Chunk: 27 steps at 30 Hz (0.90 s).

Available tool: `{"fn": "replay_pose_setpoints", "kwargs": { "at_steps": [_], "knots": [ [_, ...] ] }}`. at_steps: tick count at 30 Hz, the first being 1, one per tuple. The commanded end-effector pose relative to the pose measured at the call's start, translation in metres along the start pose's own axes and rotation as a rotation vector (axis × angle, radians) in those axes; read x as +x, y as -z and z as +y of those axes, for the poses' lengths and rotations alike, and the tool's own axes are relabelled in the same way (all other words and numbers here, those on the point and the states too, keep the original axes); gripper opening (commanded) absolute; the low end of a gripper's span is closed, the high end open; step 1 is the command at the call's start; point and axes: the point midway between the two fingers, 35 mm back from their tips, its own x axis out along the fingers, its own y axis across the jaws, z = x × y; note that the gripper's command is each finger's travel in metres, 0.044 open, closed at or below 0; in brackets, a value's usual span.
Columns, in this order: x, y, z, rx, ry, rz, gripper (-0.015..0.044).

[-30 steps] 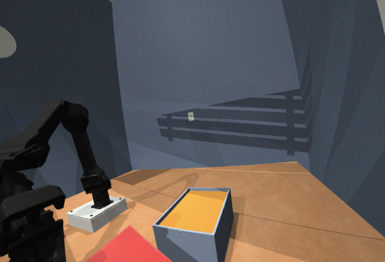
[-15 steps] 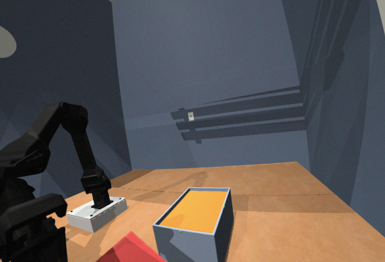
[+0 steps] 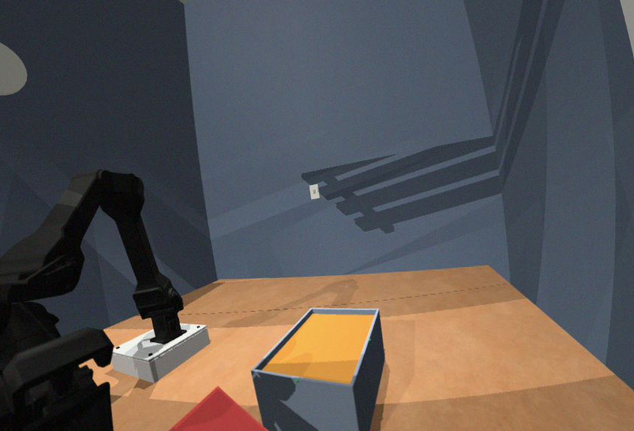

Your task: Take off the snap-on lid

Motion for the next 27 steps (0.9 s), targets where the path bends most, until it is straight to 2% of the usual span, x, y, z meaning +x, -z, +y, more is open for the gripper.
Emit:
{"fn": "replay_pose_setpoints", "kwargs": {
  "at_steps": [1, 27],
  "knots": [
    [0.004, 0.001, -0.005, -0.001, 0.002, 0.005, 0.0000],
    [0.017, 0.001, -0.021, -0.001, 0.002, 0.005, 0.0000]
  ]
}}
